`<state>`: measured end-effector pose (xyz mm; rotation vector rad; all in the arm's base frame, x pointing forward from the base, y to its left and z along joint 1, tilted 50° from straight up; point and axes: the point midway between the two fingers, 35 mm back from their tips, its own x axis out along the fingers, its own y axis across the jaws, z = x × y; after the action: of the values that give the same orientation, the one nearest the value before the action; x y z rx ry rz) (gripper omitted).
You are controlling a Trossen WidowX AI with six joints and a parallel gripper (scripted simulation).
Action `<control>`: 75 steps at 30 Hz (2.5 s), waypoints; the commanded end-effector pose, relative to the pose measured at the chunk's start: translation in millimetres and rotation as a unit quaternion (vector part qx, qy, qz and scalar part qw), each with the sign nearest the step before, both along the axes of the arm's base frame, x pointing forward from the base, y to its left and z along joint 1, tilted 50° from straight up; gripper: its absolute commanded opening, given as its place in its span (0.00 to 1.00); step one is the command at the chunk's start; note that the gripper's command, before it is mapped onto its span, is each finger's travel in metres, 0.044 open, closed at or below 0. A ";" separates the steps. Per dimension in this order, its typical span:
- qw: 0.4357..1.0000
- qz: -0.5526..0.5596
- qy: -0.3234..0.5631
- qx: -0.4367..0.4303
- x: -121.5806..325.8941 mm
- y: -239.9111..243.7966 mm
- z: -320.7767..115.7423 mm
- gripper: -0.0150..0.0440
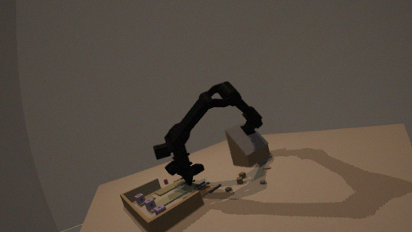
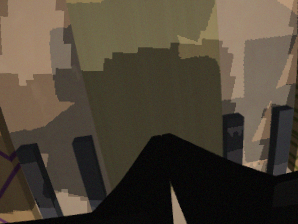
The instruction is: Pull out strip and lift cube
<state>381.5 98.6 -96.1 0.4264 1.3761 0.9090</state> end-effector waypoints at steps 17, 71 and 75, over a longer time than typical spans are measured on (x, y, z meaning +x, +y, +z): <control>1.000 -0.003 0.003 0.001 -0.8 0.0 -2.0 0.25; 1.000 -0.003 0.004 0.001 -61.5 -12.2 -15.7 0.25; 1.000 -0.003 0.004 0.001 -67.4 -13.4 -16.9 0.25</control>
<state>324.9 84.5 -109.4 0.4384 1.3642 0.9008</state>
